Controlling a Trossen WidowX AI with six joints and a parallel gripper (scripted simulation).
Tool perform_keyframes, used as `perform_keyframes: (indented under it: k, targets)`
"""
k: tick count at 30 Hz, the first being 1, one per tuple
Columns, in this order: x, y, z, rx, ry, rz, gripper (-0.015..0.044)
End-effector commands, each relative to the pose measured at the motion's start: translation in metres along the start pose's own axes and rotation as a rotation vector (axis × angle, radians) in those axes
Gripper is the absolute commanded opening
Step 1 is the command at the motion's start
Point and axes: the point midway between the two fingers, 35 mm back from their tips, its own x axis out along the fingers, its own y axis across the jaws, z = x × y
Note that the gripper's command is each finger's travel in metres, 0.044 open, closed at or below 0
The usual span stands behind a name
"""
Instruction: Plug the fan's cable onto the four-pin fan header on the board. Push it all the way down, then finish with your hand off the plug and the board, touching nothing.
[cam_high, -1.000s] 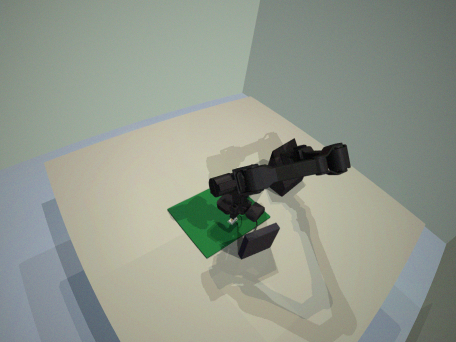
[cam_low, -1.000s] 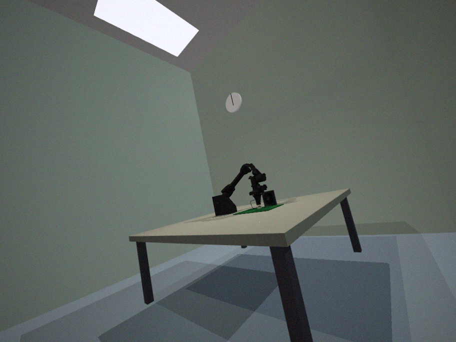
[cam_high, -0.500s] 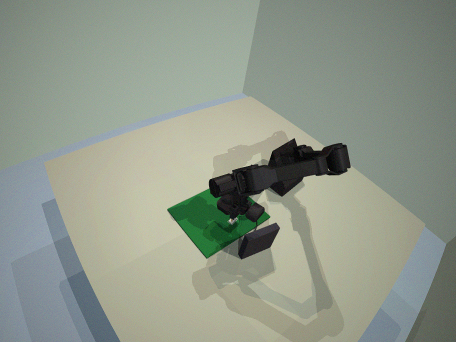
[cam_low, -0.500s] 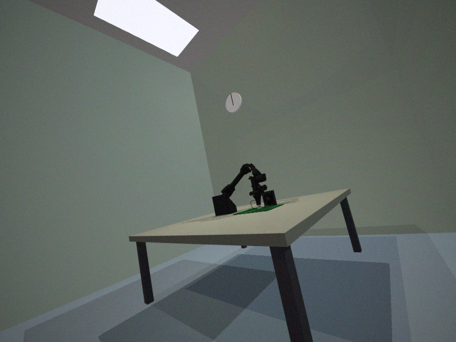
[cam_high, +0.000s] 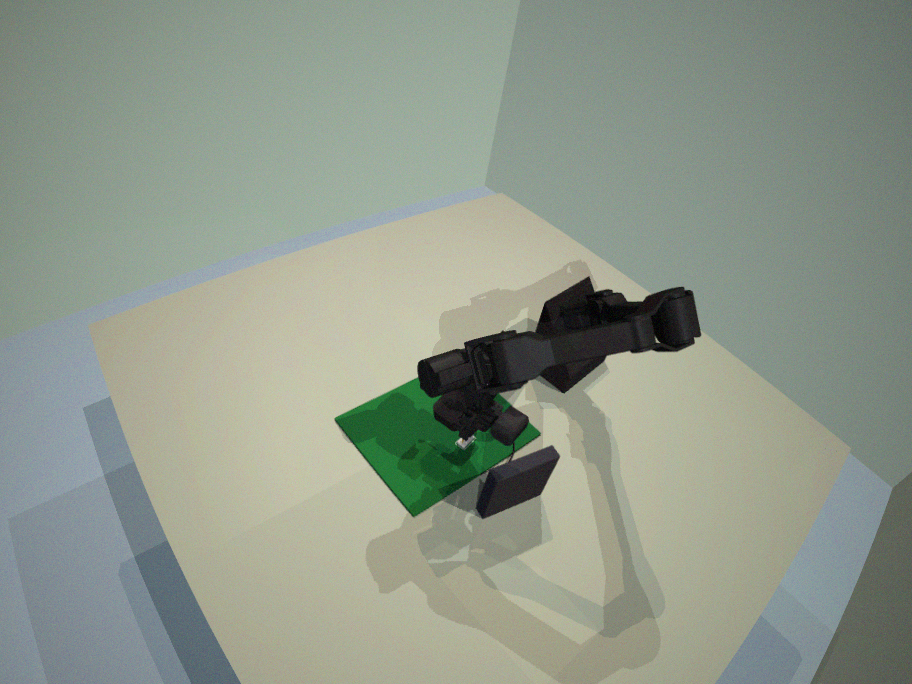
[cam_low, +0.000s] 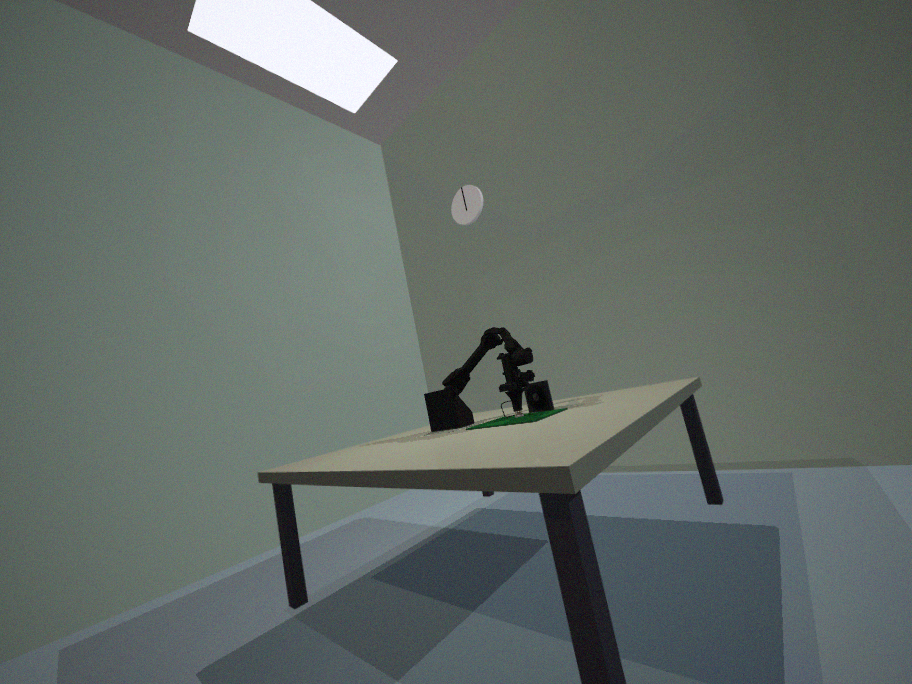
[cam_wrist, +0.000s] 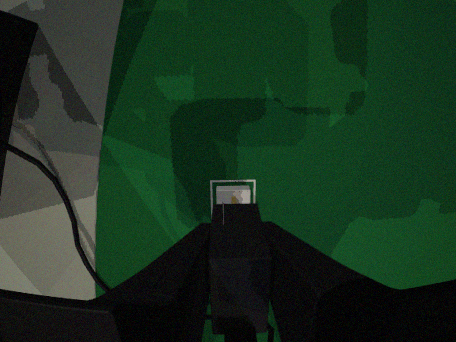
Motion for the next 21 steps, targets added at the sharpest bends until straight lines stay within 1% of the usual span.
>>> perform_keyframes:
  k: [1, 21]
  targets:
    - [0.0017, 0.0006, -0.0006, 0.008, 0.0, 0.006, 0.0]
    - [0.0051, 0.0006, -0.0009, 0.009, 0.0, 0.006, 0.0]
